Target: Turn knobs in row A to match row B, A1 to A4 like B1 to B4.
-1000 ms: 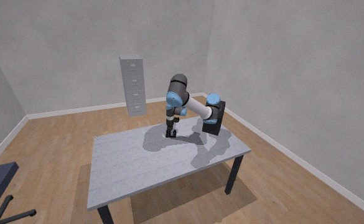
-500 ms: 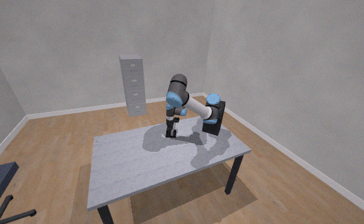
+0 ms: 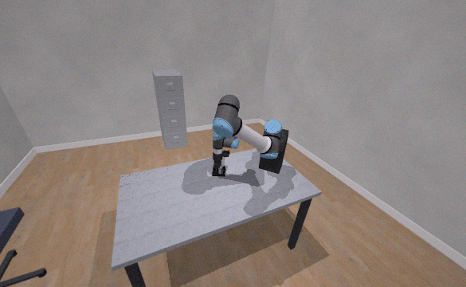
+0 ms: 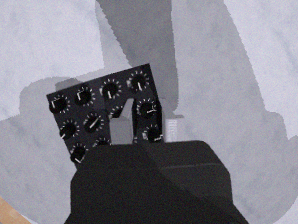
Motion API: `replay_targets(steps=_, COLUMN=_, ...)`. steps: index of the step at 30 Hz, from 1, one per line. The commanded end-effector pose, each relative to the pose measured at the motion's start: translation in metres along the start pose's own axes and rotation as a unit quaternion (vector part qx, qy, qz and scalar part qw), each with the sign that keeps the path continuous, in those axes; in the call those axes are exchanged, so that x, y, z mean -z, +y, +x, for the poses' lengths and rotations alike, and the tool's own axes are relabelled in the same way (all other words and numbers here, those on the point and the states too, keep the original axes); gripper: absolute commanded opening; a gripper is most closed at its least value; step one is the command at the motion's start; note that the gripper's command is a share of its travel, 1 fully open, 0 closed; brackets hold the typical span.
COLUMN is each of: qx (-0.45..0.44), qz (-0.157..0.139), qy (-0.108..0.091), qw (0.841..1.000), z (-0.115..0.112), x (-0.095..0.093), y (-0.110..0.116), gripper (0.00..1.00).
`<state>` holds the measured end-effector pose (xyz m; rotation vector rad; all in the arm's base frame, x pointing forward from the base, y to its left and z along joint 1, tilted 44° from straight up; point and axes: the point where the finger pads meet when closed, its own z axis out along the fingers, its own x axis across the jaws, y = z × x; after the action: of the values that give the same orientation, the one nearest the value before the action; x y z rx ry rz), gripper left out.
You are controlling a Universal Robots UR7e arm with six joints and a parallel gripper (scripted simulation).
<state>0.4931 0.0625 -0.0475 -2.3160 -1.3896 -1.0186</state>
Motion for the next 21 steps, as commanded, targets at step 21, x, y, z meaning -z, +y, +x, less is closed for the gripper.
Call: replay_targets(steps=21, qx=0.001, qz=-0.001, qy=0.0, qw=1.0, z=0.0003, x=0.0001, y=0.0013, gripper=0.3)
